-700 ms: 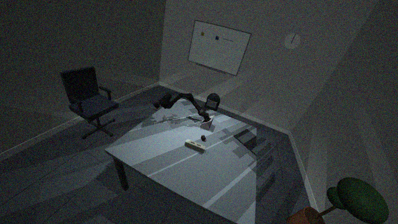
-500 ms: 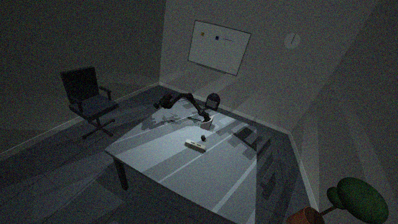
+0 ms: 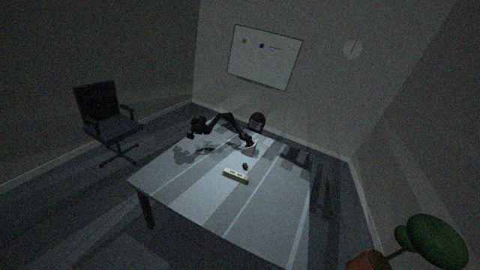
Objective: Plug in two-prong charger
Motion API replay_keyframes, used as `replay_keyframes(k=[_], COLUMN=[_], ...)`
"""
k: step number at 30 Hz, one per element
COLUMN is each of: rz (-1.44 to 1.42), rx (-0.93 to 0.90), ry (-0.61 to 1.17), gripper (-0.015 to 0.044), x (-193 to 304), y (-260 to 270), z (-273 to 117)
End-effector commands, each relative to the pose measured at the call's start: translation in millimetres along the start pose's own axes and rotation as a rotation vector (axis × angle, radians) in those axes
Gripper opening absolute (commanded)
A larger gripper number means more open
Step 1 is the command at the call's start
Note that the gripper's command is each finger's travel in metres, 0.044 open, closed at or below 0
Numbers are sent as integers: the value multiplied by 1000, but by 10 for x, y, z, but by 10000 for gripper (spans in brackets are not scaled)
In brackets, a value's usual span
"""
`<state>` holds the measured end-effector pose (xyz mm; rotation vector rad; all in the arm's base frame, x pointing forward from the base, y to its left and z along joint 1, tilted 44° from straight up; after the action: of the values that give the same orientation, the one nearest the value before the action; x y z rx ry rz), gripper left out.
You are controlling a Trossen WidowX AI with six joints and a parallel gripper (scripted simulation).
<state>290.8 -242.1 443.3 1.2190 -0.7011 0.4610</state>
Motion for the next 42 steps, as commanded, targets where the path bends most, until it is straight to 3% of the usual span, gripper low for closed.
replay_keyframes(k=[1,8,22,42], rz=[-140,-346,-1023,-1950], rx=[38,94,229,215], ry=[65,154,505,1152], gripper=[440,440,440,440], x=[54,117,68,-764], y=[-181,-462,-1378,-2221], z=[-123,-335,-1248,-2674])
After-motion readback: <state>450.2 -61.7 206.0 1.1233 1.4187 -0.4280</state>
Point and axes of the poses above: the point midway between the two fingers, 35 mm back from their tips, its own z axis out along the fingers, its own y axis across the jaws, x = y × z, the point moved 3 cm from there along -z, back along the fingers, and after that the axes turned 9 degrees about -z, right-handed, at the moved point
